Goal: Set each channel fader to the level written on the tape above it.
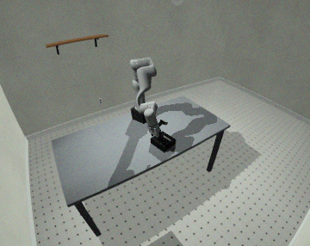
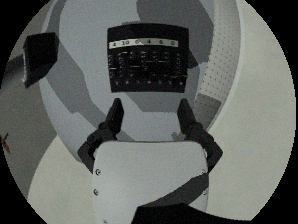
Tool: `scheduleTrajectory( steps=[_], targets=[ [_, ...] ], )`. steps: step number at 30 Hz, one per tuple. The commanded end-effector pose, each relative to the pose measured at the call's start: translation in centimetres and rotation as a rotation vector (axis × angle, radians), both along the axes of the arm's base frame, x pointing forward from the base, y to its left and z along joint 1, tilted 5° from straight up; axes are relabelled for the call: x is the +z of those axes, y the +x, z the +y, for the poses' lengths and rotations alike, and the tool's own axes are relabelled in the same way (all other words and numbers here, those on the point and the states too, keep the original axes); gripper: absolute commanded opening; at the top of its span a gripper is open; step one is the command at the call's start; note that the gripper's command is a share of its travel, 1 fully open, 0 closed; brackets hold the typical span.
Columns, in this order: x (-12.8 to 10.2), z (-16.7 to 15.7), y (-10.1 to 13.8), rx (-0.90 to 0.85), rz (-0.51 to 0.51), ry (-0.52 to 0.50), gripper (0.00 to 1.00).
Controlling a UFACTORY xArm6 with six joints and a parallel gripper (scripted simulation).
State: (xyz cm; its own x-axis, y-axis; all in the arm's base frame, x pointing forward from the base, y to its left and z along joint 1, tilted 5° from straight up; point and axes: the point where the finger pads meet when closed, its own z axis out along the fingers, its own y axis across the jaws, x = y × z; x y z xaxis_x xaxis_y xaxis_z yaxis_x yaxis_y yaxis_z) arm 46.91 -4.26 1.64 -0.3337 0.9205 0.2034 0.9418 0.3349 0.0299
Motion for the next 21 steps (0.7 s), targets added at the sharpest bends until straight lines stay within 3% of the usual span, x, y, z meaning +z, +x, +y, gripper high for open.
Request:
scheduleTrajectory(
  steps=[1,17,21],
  targets=[
    [0.15,-0.02,0.15,0.0,-0.004,-0.001,1.0],
    [0.18,0.02,0.14,0.012,-0.006,-0.001,1.0],
    [0.34,0.22,0.06,0.083,-0.019,-0.006,1.0]
  ],
)
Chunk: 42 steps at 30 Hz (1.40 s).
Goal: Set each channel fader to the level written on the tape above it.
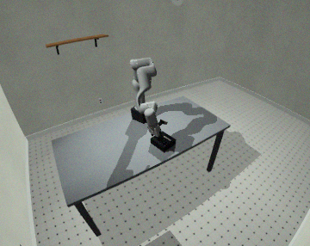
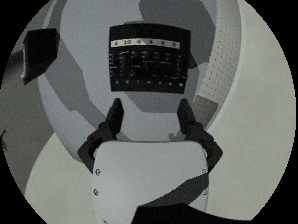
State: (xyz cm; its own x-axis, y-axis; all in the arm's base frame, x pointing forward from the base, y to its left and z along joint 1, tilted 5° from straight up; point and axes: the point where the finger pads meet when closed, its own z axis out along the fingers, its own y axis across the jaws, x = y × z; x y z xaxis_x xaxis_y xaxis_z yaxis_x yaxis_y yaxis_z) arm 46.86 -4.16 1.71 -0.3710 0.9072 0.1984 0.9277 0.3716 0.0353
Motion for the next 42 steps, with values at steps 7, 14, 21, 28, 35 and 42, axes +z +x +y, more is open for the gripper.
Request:
scheduleTrajectory(
  steps=[7,14,21,28,35,42],
  targets=[
    [1.0,1.1,-0.3,0.392,-0.071,-0.025,1.0],
    [1.9,2.2,-0.7,0.811,-0.129,-0.049,1.0],
    [3.5,4.1,-1.5,1.253,-0.161,-0.077,1.0],
    [4.9,5.9,-2.3,1.731,-0.174,-0.096,1.0],
    [5.6,6.8,-2.7,2.105,-0.174,-0.102,1.0],
    [6.2,7.5,-3.1,2.577,-0.161,-0.091,1.0]
  ],
)
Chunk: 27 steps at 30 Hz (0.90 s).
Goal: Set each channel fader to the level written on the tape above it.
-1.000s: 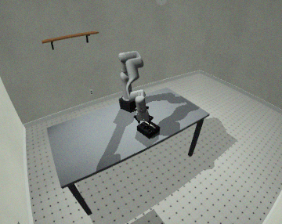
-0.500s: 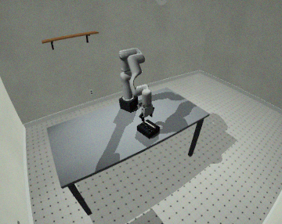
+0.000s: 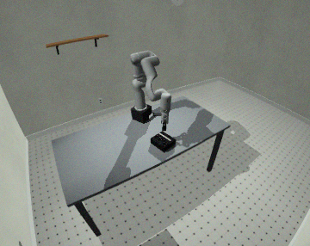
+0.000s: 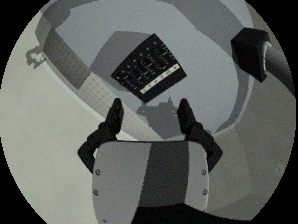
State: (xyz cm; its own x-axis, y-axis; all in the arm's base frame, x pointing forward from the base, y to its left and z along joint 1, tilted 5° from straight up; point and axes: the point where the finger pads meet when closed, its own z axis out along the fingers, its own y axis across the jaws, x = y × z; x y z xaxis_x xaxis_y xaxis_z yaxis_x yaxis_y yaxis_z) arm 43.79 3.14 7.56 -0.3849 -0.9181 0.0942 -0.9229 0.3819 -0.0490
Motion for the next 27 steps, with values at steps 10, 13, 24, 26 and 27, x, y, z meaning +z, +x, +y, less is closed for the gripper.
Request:
scheduleTrajectory(
  steps=[10,13,24,26,27],
  targets=[
    [0.4,0.3,0.0,0.543,0.013,0.004,1.0],
    [0.4,0.3,0.0,0.543,0.013,0.004,1.0],
    [-4.4,-0.2,-0.9,0.652,0.025,0.0,1.0],
    [-6.9,-0.4,-1.7,0.71,0.03,0.004,1.0],
    [-7.4,-0.4,-1.9,0.722,0.031,0.005,1.0]
  ],
)
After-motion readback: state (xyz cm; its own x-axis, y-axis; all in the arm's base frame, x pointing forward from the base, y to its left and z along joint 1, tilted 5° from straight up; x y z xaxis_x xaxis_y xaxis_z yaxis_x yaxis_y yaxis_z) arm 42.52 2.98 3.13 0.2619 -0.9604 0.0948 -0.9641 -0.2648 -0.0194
